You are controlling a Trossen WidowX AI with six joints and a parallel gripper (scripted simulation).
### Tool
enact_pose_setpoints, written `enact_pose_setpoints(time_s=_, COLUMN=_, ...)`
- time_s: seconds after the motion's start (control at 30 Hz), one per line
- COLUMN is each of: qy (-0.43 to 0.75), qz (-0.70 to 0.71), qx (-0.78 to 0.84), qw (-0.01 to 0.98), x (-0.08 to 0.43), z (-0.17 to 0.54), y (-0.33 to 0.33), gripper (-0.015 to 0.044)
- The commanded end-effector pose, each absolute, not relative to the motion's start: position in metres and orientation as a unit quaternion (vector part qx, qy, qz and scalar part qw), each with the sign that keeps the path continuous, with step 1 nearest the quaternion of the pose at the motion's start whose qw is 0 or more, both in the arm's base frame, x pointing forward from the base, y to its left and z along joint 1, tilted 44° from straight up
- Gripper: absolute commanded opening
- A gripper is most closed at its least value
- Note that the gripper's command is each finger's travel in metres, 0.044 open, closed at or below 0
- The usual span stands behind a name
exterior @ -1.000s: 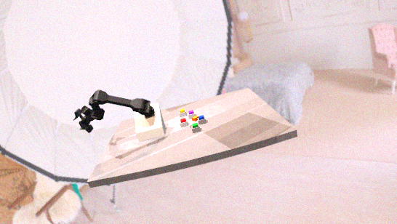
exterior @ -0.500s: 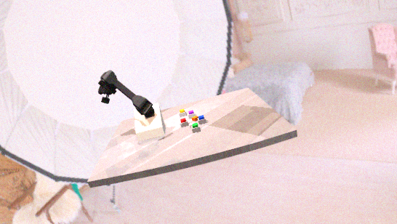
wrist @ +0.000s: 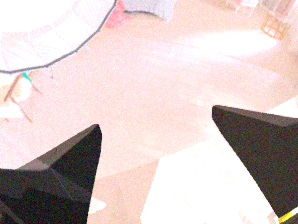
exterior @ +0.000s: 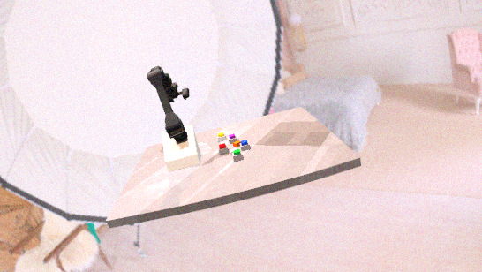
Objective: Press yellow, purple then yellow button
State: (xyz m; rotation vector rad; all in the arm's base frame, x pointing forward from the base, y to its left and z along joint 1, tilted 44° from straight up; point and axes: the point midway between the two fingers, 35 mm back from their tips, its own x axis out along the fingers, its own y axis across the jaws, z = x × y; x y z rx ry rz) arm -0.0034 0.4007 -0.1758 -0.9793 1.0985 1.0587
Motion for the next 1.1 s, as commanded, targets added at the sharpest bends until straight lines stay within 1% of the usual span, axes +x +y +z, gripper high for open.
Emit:
enact_pose_setpoints(time_s=0.0, qy=0.552, qz=0.318, qx=-0.394, qw=0.662, x=0.061, z=-0.173, y=0.363, gripper=0.04)
enact_pose_setpoints(time_s=0.1, qy=0.608, qz=0.172, qx=-0.356, qw=0.688, x=0.114, z=-0.167, y=0.317, gripper=0.04)
enact_pose_setpoints(time_s=0.2, qy=0.646, qz=0.024, qx=-0.315, qw=0.695, x=0.155, z=-0.155, y=0.265, gripper=0.04)
enact_pose_setpoints(time_s=0.3, qy=0.664, qz=-0.122, qx=-0.275, qw=0.684, x=0.184, z=-0.139, y=0.21, gripper=0.04)
enact_pose_setpoints(time_s=0.4, qy=0.666, qz=-0.252, qx=-0.24, qw=0.659, x=0.202, z=-0.12, y=0.159, gripper=0.04)
enact_pose_setpoints(time_s=0.47, qy=0.665, qz=-0.281, qx=-0.233, qw=0.652, x=0.204, z=-0.115, y=0.148, gripper=0.04)
enact_pose_setpoints(time_s=0.57, qy=0.665, qz=-0.281, qx=-0.233, qw=0.652, x=0.204, z=-0.115, y=0.148, gripper=0.04)
enact_pose_setpoints(time_s=0.63, qy=0.665, qz=-0.281, qx=-0.232, qw=0.652, x=0.205, z=-0.125, y=0.138, gripper=0.0348)
enact_pose_setpoints(time_s=0.73, qy=0.664, qz=-0.282, qx=-0.233, qw=0.652, x=0.202, z=-0.158, y=0.108, gripper=0.0269)
enact_pose_setpoints(time_s=1.03, qy=0.664, qz=-0.282, qx=-0.233, qw=0.652, x=0.202, z=-0.16, y=0.105, gripper=0.0032)
enact_pose_setpoints(time_s=1.07, qy=0.664, qz=-0.282, qx=-0.233, qw=0.652, x=0.202, z=-0.16, y=0.105, gripper=0.002)
